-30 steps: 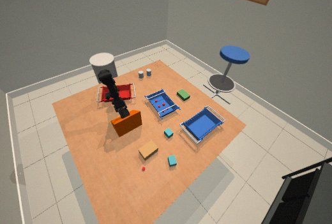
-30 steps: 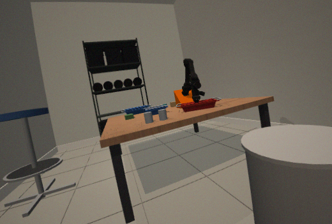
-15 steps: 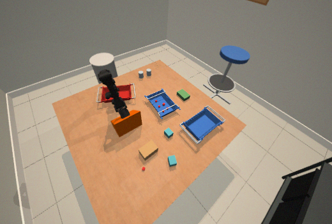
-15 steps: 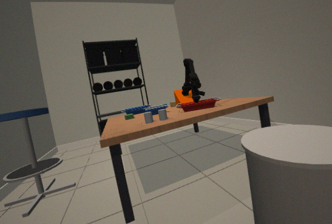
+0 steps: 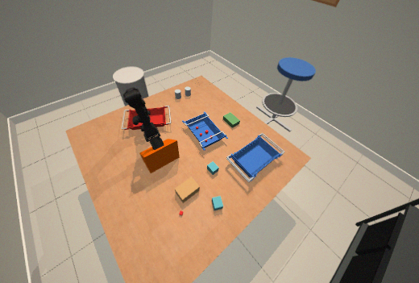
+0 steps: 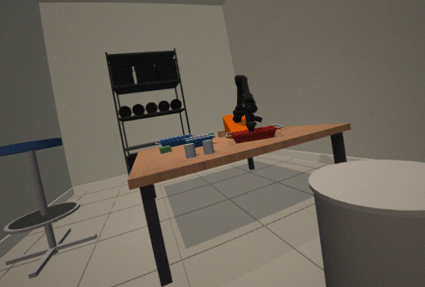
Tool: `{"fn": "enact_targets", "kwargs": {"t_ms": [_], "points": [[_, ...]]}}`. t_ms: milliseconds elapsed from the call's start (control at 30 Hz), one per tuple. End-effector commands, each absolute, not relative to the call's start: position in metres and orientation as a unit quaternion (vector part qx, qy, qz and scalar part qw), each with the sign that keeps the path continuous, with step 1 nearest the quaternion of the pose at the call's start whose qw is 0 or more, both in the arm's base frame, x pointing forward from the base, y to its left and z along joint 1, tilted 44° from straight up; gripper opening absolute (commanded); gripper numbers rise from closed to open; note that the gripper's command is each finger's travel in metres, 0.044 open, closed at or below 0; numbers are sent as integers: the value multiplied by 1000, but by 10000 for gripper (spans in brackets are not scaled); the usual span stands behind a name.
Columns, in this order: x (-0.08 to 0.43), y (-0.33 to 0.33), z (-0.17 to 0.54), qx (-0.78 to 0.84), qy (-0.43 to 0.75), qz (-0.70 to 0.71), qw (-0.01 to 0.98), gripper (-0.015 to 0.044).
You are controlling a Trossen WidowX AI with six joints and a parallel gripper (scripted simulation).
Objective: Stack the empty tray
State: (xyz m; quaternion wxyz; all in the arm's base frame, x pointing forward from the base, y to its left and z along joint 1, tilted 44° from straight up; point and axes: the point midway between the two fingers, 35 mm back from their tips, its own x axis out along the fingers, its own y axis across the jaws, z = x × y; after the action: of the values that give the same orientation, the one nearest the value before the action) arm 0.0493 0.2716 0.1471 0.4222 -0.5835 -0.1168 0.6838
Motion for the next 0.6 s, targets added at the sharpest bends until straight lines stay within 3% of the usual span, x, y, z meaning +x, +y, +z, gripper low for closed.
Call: {"fn": "enact_targets", "kwargs": {"t_ms": [0, 567], "points": [[50, 263, 156, -584, -115, 684, 421, 0], [46, 216, 199, -585, -115, 684, 421, 0]]}}
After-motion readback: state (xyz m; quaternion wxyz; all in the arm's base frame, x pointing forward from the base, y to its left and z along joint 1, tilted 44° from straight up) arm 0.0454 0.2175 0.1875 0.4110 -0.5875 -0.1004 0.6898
